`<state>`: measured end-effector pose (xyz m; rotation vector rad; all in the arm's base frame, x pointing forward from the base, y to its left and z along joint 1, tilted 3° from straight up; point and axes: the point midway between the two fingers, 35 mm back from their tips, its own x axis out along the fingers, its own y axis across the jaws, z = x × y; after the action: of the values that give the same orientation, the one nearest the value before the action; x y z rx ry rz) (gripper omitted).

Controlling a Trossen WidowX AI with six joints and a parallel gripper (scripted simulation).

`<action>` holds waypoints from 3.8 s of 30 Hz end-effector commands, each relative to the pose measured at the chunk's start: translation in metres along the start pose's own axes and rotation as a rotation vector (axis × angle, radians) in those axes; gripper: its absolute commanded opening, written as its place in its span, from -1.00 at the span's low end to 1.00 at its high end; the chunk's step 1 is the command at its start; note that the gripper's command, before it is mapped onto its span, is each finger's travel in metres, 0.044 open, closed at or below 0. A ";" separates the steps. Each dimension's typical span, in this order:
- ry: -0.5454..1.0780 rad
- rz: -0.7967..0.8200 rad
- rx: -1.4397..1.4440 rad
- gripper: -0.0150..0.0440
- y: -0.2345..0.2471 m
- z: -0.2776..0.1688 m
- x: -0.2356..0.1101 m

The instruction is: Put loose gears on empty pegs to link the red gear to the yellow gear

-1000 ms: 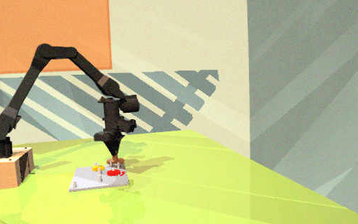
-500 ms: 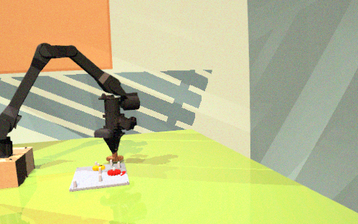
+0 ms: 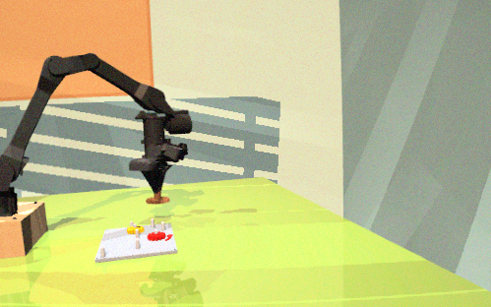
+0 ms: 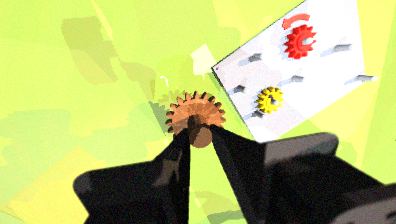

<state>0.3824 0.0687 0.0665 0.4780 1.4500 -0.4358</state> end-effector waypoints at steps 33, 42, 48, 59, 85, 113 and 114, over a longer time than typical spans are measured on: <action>-0.005 0.009 0.004 -0.49 -0.014 -0.005 -0.081; -0.007 0.008 -0.003 -0.49 -0.031 0.003 -0.070; -0.007 0.007 -0.002 -0.49 -0.043 0.009 -0.063; -0.007 0.004 -0.001 -0.49 -0.067 0.016 -0.049; -0.008 -0.001 0.001 -0.49 -0.125 0.024 -0.018; -0.008 -0.005 0.003 -0.49 -0.162 0.022 0.000; -0.008 -0.005 0.003 -0.49 -0.162 0.022 0.000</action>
<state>0.3104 -0.0783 0.0601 0.4747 1.4461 -0.4509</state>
